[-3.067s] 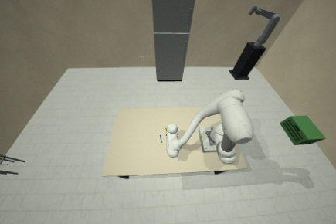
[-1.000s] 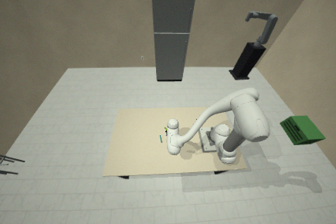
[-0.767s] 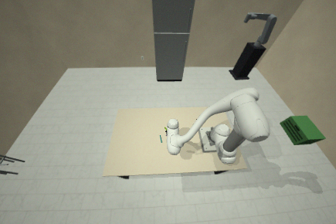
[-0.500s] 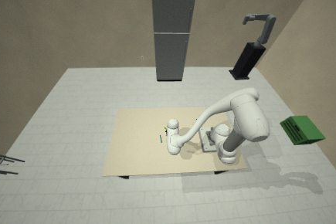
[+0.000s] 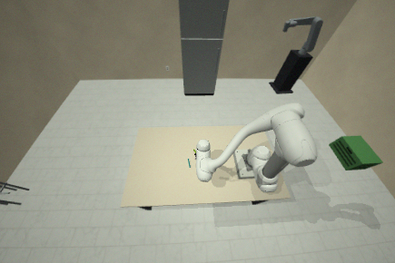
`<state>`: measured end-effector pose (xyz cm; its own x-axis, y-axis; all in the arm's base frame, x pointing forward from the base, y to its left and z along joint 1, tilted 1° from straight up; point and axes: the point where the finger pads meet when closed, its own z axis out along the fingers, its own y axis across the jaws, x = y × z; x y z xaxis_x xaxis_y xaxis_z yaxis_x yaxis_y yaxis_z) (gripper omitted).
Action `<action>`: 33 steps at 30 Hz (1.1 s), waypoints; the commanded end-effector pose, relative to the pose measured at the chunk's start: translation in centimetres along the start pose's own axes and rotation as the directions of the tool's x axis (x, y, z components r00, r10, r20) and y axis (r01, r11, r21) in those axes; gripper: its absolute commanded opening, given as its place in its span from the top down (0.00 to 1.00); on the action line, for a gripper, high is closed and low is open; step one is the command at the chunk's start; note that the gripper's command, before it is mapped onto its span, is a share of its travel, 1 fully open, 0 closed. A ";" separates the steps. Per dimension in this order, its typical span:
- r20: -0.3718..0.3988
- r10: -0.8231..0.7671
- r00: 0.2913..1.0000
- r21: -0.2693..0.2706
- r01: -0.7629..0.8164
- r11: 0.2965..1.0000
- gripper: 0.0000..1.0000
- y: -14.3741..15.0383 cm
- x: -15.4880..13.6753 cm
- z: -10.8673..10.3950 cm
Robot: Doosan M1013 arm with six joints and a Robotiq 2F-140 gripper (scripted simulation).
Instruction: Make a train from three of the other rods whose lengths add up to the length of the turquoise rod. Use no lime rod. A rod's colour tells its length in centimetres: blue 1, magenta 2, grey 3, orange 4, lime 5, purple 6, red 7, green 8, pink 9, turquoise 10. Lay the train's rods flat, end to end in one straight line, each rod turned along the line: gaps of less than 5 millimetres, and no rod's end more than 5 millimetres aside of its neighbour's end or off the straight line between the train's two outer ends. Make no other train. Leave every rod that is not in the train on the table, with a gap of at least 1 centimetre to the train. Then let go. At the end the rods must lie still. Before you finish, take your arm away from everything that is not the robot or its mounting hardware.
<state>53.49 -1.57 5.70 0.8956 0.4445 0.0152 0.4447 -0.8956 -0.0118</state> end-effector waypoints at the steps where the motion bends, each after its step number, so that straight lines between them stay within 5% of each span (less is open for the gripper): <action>1: -0.004 0.004 1.000 -0.003 -0.004 1.000 0.00 0.4 0.2 -0.4; 9: -0.004 0.003 1.000 -0.003 -0.003 1.000 0.00 0.3 0.3 -0.3; 21: -0.004 -0.086 0.996 -0.003 0.086 0.996 0.00 -7.1 5.7 2.2; 22: -0.004 -0.086 0.996 -0.003 0.086 0.996 0.85 -7.1 5.7 2.2; 33: -0.004 -0.086 0.996 -0.003 0.086 0.996 0.85 -7.1 5.7 2.2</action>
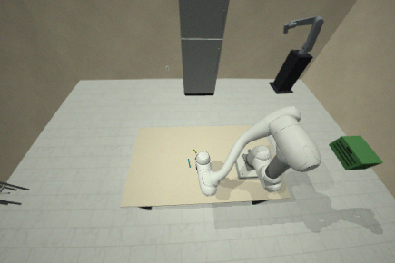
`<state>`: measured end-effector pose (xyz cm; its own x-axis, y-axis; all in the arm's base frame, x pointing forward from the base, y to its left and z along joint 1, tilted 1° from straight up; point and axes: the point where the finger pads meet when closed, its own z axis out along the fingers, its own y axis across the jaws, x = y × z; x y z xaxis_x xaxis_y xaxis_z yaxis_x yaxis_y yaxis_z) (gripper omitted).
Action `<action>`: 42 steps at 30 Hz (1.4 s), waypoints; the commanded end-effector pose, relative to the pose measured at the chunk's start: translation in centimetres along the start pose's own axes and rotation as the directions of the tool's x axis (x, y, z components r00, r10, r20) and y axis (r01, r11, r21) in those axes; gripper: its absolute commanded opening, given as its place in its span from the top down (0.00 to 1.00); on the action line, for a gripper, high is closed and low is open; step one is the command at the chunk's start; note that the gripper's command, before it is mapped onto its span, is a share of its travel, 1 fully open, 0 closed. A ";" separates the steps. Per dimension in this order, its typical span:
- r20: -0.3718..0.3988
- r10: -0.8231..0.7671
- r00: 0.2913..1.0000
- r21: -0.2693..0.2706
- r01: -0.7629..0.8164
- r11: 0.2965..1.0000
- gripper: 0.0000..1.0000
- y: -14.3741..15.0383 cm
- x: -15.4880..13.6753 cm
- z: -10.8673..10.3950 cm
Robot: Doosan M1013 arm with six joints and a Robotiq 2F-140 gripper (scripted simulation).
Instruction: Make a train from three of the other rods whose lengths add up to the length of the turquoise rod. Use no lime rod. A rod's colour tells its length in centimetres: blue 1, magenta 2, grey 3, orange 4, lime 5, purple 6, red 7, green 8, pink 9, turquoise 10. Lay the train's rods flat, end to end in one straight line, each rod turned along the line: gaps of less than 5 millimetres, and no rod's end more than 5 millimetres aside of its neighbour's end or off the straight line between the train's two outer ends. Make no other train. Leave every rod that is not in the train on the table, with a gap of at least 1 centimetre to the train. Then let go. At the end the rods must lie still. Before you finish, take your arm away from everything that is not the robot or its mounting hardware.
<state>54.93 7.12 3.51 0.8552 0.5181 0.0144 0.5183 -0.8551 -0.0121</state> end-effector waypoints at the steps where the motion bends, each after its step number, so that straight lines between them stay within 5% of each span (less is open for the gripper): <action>1: -0.006 -0.002 1.000 -0.005 0.002 1.000 0.85 0.1 0.6 -0.1; 42: -0.006 -0.002 1.000 -0.005 0.002 1.000 0.85 0.1 0.6 0.7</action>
<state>55.24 7.15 3.08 0.8551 0.5181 0.0180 0.5184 -0.8551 -0.0100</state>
